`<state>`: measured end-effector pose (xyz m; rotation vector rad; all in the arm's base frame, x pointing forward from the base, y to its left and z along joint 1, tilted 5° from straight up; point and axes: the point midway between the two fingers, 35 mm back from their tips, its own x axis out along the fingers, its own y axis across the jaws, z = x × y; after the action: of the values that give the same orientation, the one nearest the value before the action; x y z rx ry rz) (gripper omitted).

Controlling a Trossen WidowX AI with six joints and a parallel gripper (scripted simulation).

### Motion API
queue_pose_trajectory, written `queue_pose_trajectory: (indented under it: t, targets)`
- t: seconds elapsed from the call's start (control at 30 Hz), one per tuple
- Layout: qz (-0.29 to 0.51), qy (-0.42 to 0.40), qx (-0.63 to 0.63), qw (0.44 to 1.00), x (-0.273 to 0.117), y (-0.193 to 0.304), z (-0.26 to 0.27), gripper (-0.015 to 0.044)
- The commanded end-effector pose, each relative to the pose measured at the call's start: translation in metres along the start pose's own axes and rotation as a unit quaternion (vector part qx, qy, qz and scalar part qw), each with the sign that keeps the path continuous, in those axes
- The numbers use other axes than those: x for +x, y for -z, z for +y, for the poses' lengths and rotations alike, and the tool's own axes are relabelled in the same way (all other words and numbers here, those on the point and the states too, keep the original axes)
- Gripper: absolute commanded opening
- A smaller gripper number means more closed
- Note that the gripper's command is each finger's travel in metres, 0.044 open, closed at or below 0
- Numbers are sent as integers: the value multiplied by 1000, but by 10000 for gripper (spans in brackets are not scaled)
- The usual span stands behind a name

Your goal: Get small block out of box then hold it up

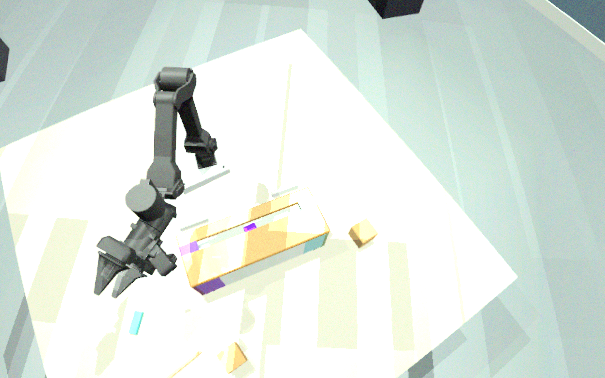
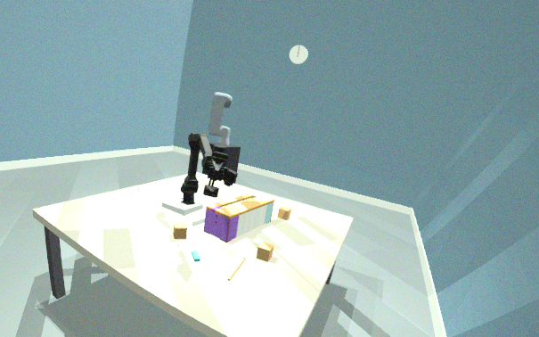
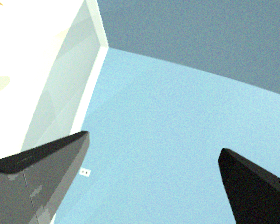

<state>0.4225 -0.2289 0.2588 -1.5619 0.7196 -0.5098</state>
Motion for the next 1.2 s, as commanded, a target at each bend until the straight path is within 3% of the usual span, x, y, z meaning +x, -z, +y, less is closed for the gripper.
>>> queue_pose_trajectory:
  t: [0.0,0.3,0.5,0.67,0.87,1.07,1.17]
  targets:
    - [-1,-1,2,1000,0,0,0,400]
    - [-46,-102,171,979,-4,-24,25,400]
    - [-37,-245,364,898,-24,-44,58,400]
    - [32,-362,511,779,-54,-55,83,400]
    - [185,-465,639,584,-104,-62,105,400]
    - [395,-492,688,358,-166,-63,115,400]
    - [458,-486,682,297,-187,-65,117,400]
